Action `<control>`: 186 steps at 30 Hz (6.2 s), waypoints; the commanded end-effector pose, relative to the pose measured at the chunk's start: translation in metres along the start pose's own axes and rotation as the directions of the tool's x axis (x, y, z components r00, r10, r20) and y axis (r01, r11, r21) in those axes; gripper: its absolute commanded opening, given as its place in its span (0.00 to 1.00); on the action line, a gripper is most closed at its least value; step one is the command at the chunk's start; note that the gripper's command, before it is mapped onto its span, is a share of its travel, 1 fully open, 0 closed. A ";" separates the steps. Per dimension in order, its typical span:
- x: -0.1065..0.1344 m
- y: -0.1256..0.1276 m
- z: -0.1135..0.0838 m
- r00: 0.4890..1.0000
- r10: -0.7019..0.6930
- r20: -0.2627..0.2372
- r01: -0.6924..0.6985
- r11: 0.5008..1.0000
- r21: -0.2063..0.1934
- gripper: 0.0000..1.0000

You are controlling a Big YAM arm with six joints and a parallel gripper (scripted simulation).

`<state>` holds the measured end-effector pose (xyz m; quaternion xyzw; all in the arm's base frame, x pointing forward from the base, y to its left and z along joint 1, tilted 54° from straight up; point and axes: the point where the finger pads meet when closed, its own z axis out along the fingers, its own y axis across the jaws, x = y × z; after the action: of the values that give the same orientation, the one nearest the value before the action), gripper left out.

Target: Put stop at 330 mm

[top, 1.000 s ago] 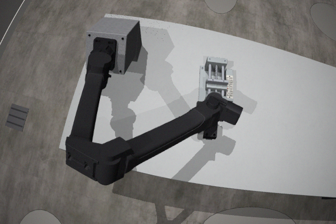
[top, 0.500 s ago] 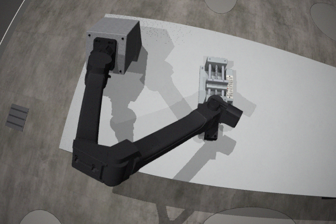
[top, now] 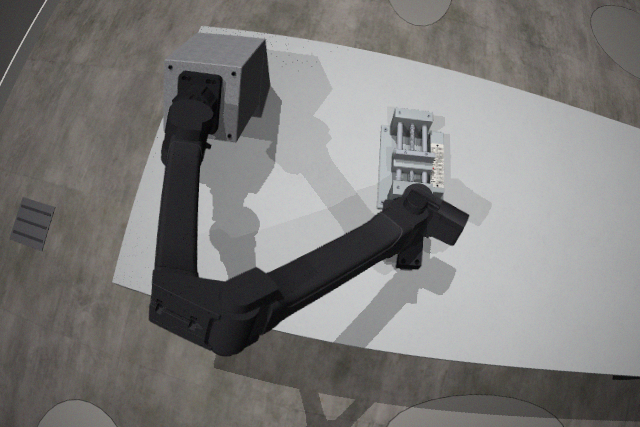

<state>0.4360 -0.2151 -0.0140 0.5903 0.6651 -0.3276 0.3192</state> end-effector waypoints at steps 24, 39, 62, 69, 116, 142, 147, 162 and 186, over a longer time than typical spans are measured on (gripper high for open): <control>0.006 0.035 0.003 1.000 -0.004 -0.006 0.004 1.000 0.004 0.06; 0.010 0.049 -0.009 1.000 -0.012 -0.006 0.012 1.000 -0.011 0.06; 0.010 0.065 -0.022 1.000 -0.011 -0.005 0.011 1.000 -0.013 0.06; 0.008 0.072 -0.026 1.000 -0.003 -0.001 0.003 1.000 -0.024 0.06; 0.004 0.050 -0.073 1.000 -0.005 -0.005 0.005 1.000 -0.016 0.06; 0.008 0.041 -0.065 1.000 -0.019 -0.003 0.019 1.000 -0.021 0.06; 0.010 0.037 -0.050 1.000 -0.022 -0.007 0.022 1.000 0.006 0.06; 0.006 0.034 -0.043 1.000 -0.013 -0.008 0.013 1.000 0.019 0.06; 0.006 0.034 -0.043 1.000 -0.013 -0.008 0.013 1.000 0.019 0.06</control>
<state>0.4687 -0.1715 0.0131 0.5919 0.6641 -0.3332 0.3122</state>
